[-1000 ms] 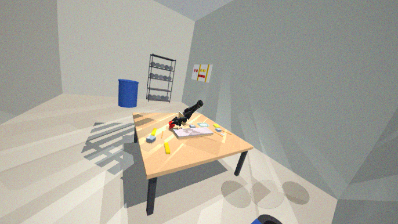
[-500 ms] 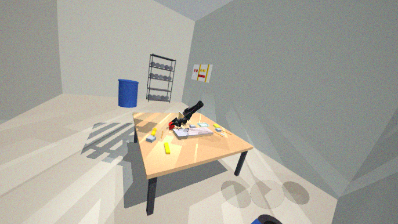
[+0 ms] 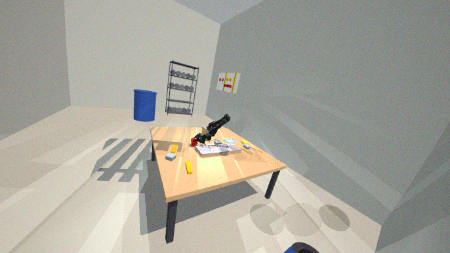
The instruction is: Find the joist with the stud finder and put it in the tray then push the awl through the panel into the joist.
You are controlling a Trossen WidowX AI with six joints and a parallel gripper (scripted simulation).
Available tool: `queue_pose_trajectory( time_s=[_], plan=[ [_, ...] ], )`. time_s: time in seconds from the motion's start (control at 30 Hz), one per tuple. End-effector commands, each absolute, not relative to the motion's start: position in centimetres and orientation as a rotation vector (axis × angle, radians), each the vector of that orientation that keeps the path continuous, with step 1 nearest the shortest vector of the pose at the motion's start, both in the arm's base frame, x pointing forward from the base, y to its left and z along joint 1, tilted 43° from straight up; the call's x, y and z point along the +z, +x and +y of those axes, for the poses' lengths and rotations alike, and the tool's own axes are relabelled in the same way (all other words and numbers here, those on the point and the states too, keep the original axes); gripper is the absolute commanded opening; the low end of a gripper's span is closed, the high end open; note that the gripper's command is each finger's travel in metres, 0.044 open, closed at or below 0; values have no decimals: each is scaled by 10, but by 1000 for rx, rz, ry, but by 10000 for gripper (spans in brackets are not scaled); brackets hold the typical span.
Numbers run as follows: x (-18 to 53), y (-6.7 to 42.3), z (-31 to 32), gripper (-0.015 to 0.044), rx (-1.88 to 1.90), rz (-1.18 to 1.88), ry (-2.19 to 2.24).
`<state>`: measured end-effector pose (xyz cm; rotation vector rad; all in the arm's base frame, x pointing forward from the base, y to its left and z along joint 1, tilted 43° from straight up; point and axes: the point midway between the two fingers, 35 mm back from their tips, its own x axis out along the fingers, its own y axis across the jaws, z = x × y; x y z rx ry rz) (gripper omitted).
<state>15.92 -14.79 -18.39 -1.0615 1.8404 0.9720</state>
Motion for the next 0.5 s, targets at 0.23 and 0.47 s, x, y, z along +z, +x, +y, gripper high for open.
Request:
queue_pose_trajectory(
  time_s=[0.23, 0.47],
  plan=[
    [-185, 160, -145, 379, 984, 1825, -1059],
    [-184, 161, -143, 379, 984, 1825, -1059]
  ],
)
